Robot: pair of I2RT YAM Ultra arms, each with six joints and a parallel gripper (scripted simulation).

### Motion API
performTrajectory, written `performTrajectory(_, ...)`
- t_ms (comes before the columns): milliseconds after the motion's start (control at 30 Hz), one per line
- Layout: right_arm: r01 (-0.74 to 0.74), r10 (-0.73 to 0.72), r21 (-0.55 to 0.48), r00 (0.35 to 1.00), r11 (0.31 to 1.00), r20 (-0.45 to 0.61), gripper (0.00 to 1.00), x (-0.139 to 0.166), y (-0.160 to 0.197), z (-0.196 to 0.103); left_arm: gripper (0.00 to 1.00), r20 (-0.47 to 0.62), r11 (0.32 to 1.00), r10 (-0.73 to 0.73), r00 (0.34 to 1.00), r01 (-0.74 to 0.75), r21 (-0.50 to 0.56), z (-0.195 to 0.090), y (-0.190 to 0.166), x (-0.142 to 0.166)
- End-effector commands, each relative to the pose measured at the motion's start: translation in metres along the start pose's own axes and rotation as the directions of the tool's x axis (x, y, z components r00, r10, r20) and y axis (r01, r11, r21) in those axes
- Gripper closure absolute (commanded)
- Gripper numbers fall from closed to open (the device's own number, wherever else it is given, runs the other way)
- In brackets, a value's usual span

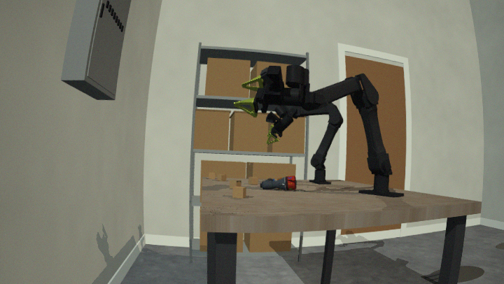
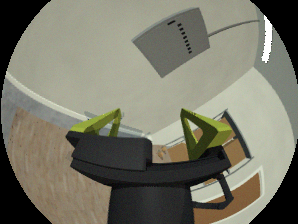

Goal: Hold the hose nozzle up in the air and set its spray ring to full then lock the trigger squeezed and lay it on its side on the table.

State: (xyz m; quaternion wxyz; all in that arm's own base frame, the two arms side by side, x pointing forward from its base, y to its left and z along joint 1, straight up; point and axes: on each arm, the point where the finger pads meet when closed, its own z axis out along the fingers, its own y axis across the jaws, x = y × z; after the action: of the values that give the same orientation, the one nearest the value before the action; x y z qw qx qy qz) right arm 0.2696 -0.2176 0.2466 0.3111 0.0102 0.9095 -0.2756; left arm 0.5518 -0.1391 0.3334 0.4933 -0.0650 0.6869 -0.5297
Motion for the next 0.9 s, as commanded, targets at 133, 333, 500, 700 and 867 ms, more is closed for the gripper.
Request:
performTrajectory(133,-0.095,0.090,0.008,0.970,0.995,0.224,0.00,-0.059,0.013,-0.017,0.00,0.084,0.969,0.208,0.974,-0.193,-0.156,-0.032,-0.014,-0.021)
performTrajectory(333,-0.142,0.149,-0.045,0.922,0.989,0.357,0.00,-0.097,0.030,-0.033,0.00,0.118,0.913,0.351,0.929,-0.312,-0.262,-0.064,-0.028,-0.035)
performTrajectory(500,-0.160,0.176,-0.074,0.894,0.984,0.412,0.00,-0.111,0.039,-0.043,0.00,0.120,0.875,0.413,0.903,-0.357,-0.329,-0.083,-0.027,-0.041)
performTrajectory(700,-0.189,0.250,-0.167,0.816,0.968,0.522,0.00,-0.147,0.058,-0.067,0.00,0.105,0.783,0.538,0.836,-0.449,-0.430,-0.114,-0.041,-0.048)
performTrajectory(867,-0.205,0.318,-0.253,0.742,0.946,0.590,0.00,-0.170,0.075,-0.089,0.00,0.071,0.695,0.629,0.774,-0.520,-0.497,-0.138,-0.054,-0.045)
